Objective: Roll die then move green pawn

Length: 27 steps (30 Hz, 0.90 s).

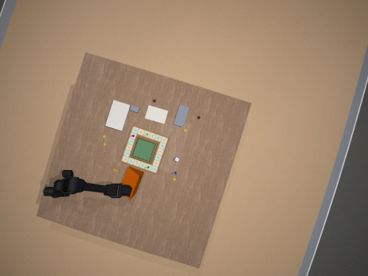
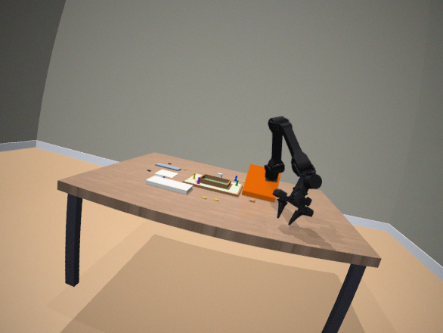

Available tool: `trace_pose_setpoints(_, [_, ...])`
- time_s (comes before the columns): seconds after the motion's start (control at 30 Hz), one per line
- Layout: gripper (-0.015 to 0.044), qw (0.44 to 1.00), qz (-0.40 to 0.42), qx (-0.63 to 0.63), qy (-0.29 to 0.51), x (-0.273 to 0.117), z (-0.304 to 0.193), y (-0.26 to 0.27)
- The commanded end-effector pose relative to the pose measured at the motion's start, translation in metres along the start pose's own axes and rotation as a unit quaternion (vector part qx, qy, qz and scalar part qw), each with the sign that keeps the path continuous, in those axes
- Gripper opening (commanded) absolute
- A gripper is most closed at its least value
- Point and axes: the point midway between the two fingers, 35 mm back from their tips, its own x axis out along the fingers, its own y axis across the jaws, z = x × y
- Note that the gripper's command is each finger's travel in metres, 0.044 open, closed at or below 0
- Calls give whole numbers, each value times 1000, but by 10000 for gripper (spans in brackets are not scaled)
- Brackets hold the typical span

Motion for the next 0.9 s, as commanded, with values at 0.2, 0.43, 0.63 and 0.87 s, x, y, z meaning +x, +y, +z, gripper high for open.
trace_pose_setpoints(0.2, [275,992,-58,109,-23,39,38,-97])
trace_pose_setpoints(0.43, [275,988,-84,127,-16,58,40,-144])
trace_pose_setpoints(0.63, [275,984,-109,139,1,75,31,-193])
trace_pose_setpoints(0.87, [275,977,-136,158,37,90,2,-261])
